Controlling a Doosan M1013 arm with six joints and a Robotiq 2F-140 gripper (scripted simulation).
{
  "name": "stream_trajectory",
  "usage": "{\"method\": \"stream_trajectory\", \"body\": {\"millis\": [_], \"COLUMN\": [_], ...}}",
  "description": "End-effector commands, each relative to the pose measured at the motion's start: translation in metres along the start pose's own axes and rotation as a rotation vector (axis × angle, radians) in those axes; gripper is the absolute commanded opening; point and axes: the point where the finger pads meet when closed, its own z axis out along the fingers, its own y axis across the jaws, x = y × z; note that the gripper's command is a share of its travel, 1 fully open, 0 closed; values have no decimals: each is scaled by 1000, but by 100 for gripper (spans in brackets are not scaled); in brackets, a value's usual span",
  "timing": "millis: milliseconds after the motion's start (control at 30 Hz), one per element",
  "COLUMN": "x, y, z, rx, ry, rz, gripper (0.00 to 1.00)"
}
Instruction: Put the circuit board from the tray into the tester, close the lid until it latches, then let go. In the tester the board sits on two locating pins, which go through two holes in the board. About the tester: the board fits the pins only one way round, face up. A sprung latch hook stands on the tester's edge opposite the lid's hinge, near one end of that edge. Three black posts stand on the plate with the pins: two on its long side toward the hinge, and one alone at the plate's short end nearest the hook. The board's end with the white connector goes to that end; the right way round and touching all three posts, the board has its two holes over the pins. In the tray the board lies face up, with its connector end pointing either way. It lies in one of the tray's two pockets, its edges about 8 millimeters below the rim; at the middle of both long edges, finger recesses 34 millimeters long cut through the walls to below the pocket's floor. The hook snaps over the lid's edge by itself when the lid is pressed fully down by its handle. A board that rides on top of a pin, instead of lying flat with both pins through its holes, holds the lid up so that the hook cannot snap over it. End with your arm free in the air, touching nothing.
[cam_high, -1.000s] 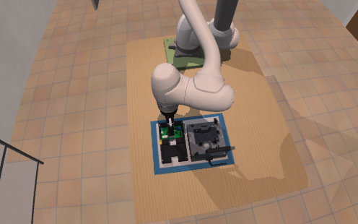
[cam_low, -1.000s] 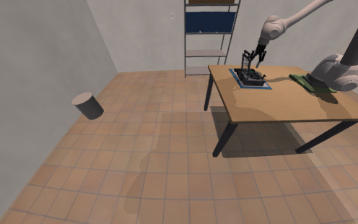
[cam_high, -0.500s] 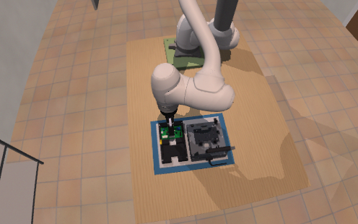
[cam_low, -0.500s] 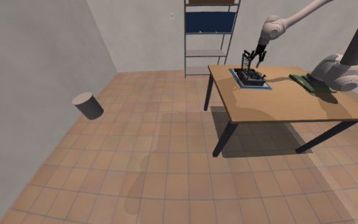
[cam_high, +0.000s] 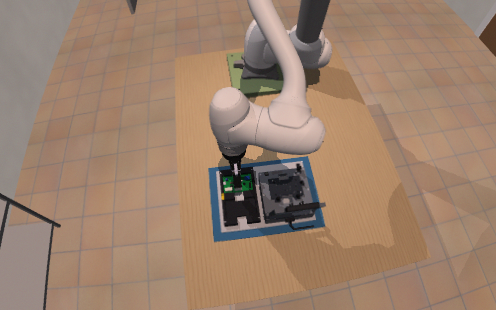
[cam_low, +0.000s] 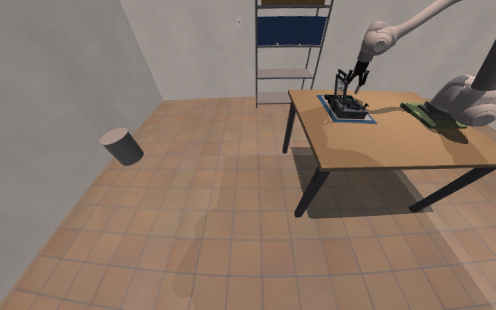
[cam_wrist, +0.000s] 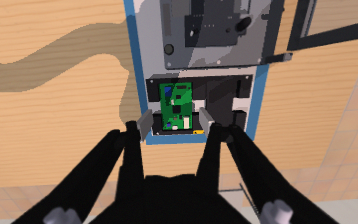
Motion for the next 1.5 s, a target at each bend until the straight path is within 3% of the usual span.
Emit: {"method": "stream_trajectory", "body": {"millis": [0, 933, 1467], "x": [0, 0, 0], "y": [0, 0, 0], "z": [0, 1, 15], "rx": [0, 0, 0], "ry": [0, 0, 0], "rz": [0, 0, 0], "gripper": [58, 58, 58]}}
